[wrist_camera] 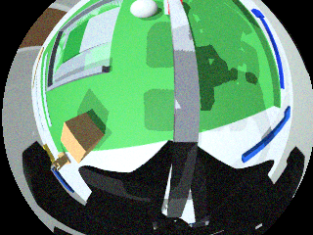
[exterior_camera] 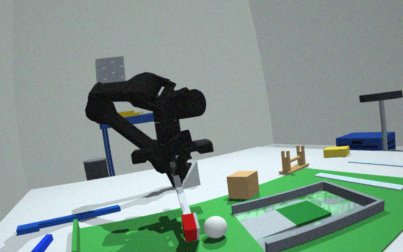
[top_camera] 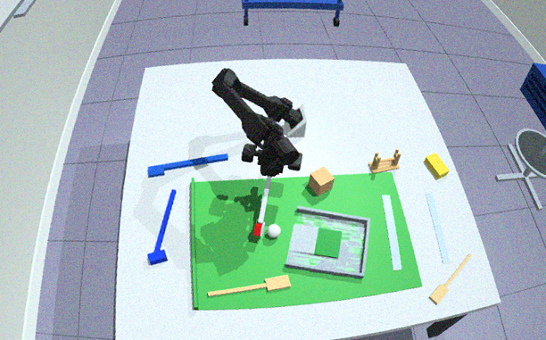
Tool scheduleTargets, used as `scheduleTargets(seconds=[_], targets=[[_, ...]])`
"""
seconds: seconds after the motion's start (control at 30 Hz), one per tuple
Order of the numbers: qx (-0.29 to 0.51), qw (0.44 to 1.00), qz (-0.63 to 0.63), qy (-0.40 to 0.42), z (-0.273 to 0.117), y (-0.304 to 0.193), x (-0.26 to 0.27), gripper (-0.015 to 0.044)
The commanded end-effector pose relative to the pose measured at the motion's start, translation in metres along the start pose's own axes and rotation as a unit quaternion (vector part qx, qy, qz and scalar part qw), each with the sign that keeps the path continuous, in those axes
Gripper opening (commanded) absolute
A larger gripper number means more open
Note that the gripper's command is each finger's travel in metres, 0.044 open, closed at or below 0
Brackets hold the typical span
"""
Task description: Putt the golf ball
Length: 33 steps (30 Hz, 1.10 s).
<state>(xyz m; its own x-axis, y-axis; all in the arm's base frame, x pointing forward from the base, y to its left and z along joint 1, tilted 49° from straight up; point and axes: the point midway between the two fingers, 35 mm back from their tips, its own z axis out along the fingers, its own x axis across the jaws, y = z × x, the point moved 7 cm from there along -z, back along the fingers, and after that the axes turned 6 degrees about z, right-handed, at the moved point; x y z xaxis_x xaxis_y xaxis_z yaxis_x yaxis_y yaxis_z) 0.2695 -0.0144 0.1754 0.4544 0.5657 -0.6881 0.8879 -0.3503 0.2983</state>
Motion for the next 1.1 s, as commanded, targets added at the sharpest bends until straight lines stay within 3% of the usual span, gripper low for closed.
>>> scheduleTargets(seconds=[0.0, 0.47, 1.07], targets=[[-0.002, 1.0, 0.008, -0.004, 0.0, -0.004, 0.014, 0.0], [-0.015, 1.0, -0.01, 0.007, -0.058, -0.007, 0.013, 0.0], [-0.015, 1.0, -0.008, 0.008, -0.05, -0.006, 0.012, 0.0]])
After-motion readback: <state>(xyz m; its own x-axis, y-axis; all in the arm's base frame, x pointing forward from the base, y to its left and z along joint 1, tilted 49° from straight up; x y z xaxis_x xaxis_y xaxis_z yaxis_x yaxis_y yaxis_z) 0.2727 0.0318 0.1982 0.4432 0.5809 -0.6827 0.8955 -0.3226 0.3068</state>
